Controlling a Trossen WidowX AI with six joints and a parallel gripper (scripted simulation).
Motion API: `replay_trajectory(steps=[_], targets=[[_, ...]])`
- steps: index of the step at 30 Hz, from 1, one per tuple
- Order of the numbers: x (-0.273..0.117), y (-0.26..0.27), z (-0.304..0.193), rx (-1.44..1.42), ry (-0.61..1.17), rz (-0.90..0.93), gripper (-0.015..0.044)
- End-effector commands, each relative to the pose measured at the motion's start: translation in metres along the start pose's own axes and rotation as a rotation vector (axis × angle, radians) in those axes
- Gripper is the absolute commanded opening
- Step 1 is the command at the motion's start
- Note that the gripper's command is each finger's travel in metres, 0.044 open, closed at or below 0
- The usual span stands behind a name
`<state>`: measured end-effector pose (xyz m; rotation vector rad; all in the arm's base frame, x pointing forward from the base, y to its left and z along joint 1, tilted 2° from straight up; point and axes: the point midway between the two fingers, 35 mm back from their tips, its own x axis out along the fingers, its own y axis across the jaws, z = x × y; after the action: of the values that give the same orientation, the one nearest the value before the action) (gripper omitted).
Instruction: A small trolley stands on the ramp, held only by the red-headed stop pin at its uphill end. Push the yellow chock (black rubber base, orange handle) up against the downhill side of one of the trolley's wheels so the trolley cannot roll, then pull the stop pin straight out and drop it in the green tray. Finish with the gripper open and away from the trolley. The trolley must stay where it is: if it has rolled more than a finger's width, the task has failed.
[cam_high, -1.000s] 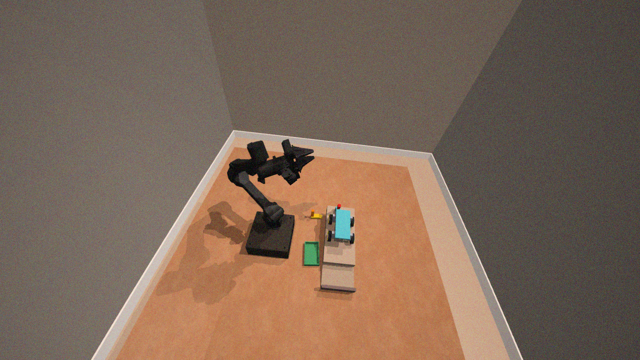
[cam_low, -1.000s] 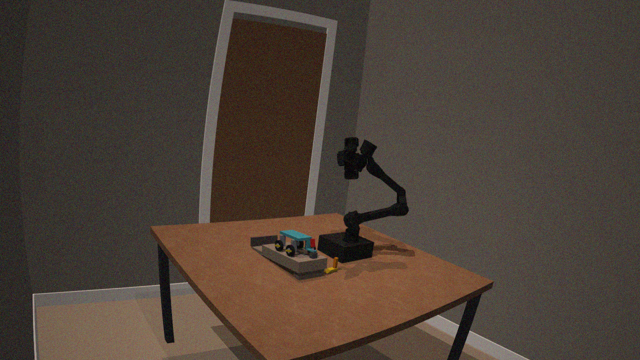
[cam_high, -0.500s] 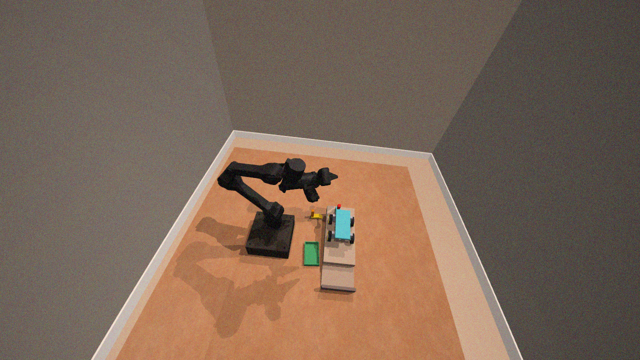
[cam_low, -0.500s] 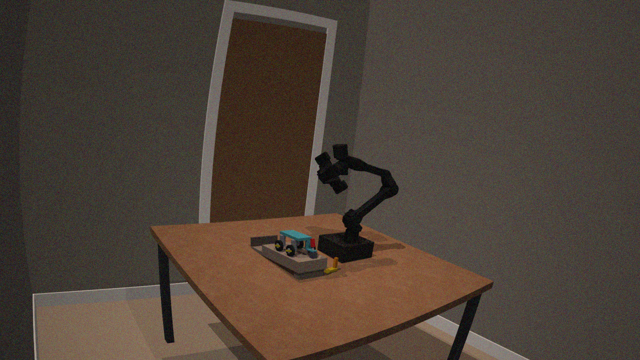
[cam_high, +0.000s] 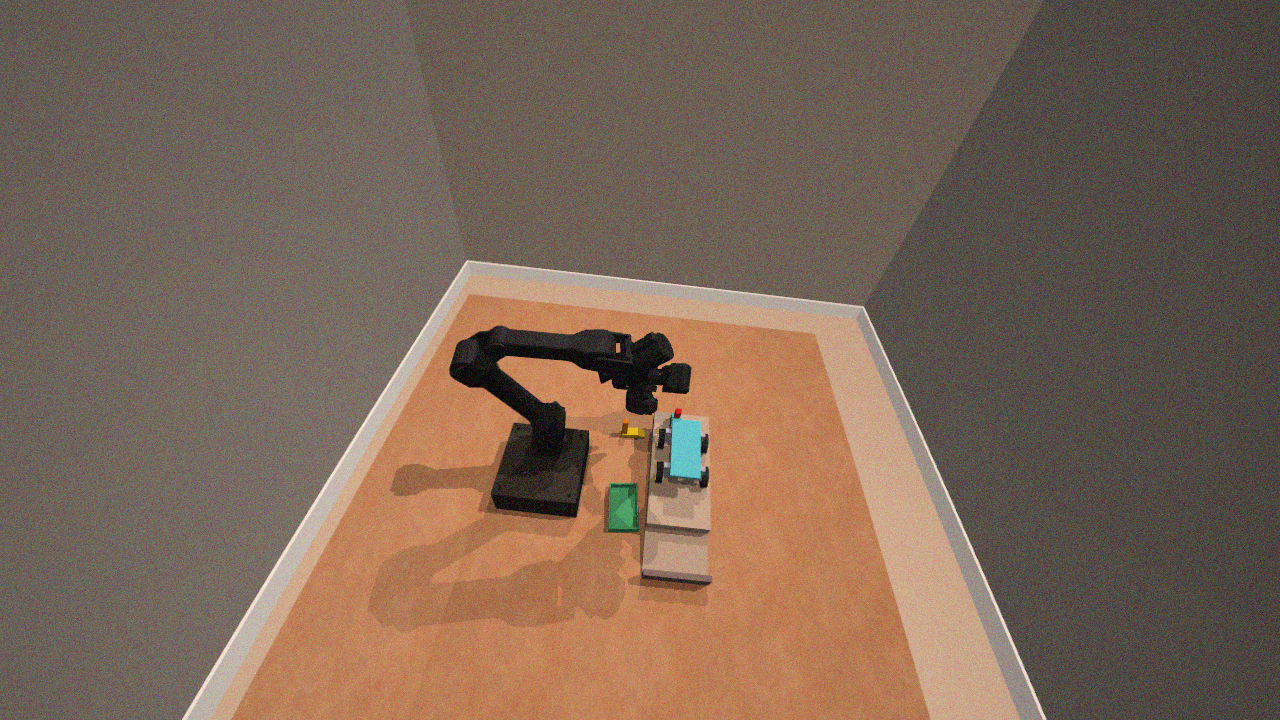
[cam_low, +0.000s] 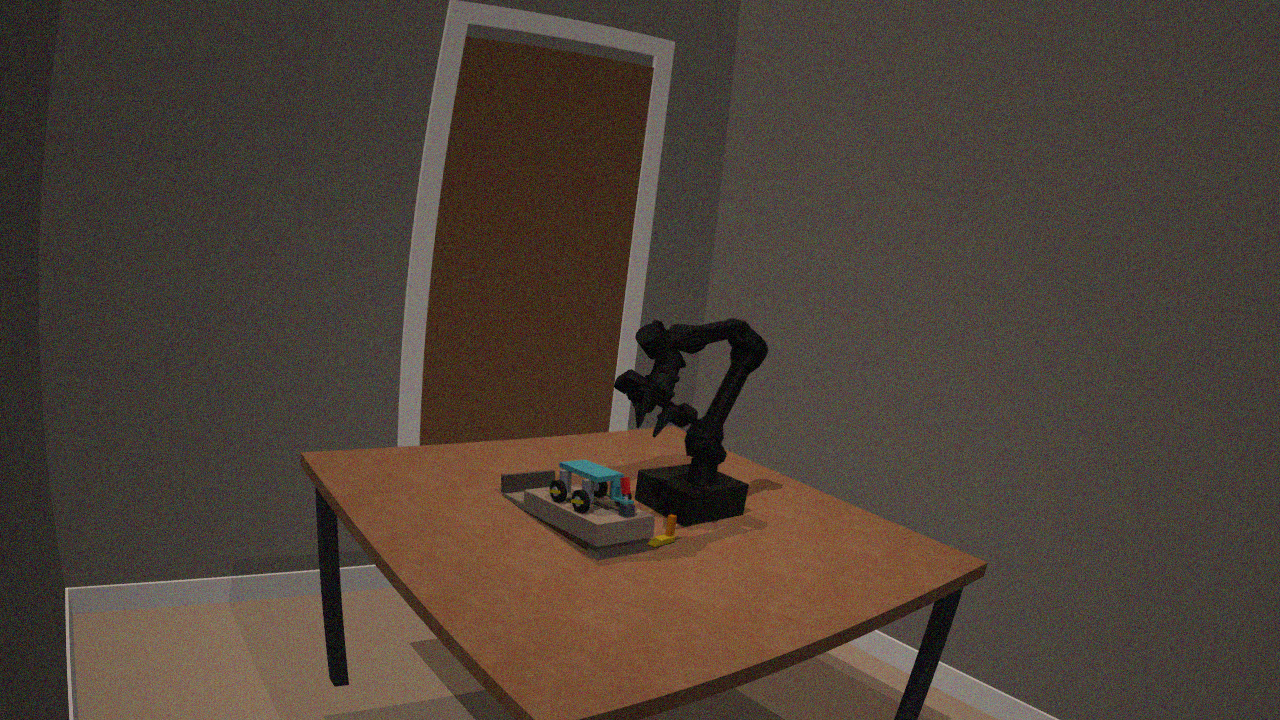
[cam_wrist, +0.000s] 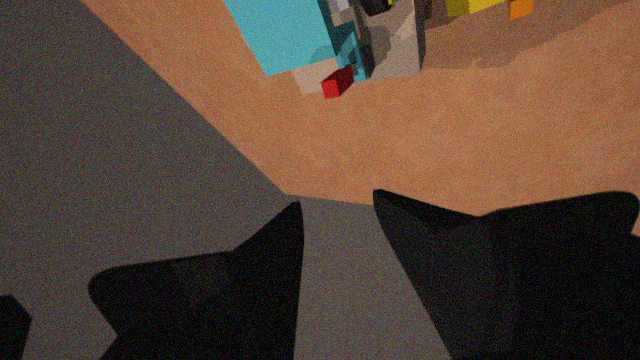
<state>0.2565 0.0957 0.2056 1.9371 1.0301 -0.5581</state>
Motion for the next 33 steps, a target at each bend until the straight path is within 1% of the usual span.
replay_trajectory(steps=[1,8,16,23,33], targets=[[0.023,-0.024,0.007,-0.03,-0.09,-0.13,0.019],[0.052,-0.074,0.021,-0.126,-0.276,-0.365,0.019],[0.064,-0.126,0.042,-0.301,-0.508,-0.601,0.019],[0.065,-0.13,0.044,-0.319,-0.527,-0.618,0.019],[0.088,-0.144,0.061,-0.319,-0.527,-0.618,0.019]])
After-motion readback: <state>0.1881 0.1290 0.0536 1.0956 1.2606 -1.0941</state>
